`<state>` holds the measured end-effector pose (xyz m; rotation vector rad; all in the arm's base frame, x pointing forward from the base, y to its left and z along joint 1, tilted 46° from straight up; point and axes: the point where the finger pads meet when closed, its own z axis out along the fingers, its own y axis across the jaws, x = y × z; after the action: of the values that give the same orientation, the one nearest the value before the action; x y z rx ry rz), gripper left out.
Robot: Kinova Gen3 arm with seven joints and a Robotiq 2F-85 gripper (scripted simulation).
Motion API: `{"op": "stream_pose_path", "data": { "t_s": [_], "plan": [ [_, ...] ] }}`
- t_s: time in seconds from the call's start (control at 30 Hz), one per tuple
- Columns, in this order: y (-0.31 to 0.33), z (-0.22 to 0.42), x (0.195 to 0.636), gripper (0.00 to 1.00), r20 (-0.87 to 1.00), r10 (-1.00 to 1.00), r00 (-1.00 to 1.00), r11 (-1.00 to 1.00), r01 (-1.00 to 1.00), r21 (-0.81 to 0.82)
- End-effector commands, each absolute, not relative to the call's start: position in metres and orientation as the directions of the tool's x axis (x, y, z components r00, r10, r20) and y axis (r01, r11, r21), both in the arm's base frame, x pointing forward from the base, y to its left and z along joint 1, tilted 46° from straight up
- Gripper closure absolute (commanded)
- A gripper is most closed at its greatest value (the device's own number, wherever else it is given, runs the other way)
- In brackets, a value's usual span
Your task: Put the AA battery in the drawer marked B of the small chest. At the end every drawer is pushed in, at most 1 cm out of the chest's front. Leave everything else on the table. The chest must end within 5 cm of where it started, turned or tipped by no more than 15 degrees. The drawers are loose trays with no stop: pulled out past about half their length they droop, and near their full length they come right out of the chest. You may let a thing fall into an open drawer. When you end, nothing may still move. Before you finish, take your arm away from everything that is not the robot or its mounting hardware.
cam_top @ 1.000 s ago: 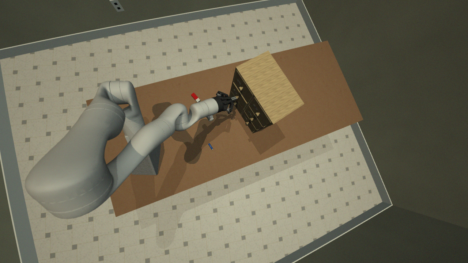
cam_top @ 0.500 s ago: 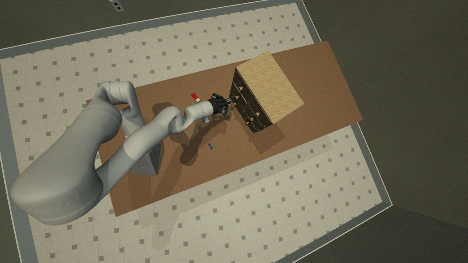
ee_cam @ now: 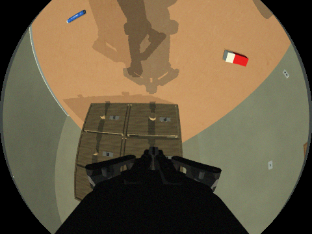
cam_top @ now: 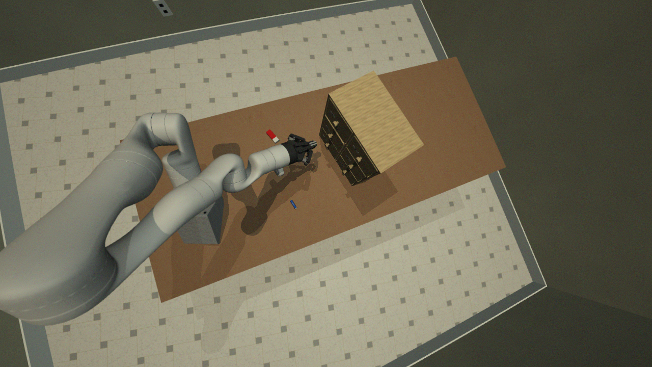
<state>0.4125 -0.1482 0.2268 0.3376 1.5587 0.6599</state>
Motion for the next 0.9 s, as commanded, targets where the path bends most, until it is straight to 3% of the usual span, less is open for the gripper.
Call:
{"op": "stream_pose_path", "data": {
  "t_s": [0.0, 0.33, 0.87],
  "plan": [
    [-0.153, 0.226, 0.404, 1.0, -0.805, 0.584, -0.104, 0.788, -0.166, 0.593],
    [-0.157, 0.221, 0.365, 1.0, -0.805, 0.584, -0.104, 0.788, -0.166, 0.593],
    [-0.158, 0.221, 0.361, 1.0, -0.805, 0.581, -0.119, 0.788, -0.167, 0.593]
  ]
}}
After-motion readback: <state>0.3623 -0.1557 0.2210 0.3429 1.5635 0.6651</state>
